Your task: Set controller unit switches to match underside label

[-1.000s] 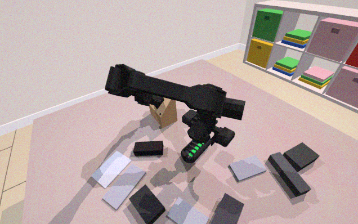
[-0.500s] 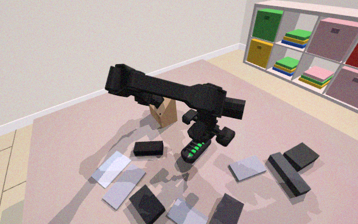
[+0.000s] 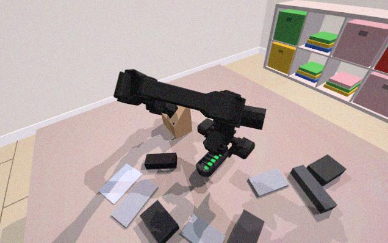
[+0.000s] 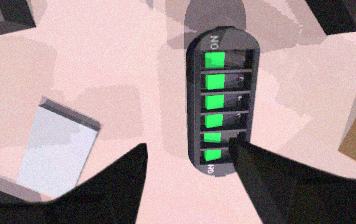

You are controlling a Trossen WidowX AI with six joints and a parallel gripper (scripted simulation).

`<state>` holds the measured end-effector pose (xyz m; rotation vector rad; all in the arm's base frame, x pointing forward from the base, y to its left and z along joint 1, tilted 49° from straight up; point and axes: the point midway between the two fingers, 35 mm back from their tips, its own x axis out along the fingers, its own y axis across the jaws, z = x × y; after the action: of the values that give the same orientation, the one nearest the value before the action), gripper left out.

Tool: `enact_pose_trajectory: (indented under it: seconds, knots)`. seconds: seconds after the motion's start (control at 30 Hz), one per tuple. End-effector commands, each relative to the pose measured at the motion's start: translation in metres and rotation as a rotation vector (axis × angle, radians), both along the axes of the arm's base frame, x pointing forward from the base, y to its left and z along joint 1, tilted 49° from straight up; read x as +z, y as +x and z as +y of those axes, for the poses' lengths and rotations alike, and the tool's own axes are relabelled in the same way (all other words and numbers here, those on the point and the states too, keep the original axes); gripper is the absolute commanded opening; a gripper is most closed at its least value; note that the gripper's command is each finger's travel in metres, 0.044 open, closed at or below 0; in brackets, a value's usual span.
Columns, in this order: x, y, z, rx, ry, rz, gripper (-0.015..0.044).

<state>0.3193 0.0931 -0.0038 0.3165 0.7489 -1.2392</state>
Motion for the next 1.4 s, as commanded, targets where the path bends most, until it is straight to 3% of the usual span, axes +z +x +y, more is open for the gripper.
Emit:
enact_pose_trajectory:
  seconds: [0.0,0.1,0.17,0.73,1.07,1.37]
  knots:
    - [0.000,0.000,0.000,0.000,0.000,0.001,0.0368]
    - [0.000,0.000,0.000,0.000,0.000,0.001,0.0440]
    - [0.000,0.000,0.000,0.000,0.000,0.001,0.0440]
    - [0.019,-0.038,-0.062,0.143,0.087,-0.092,0.0000]
    - [0.020,-0.072,-0.100,0.215,0.095,-0.175,0.0000]
    - [0.015,-0.072,-0.105,0.215,0.098,-0.173,0.0000]
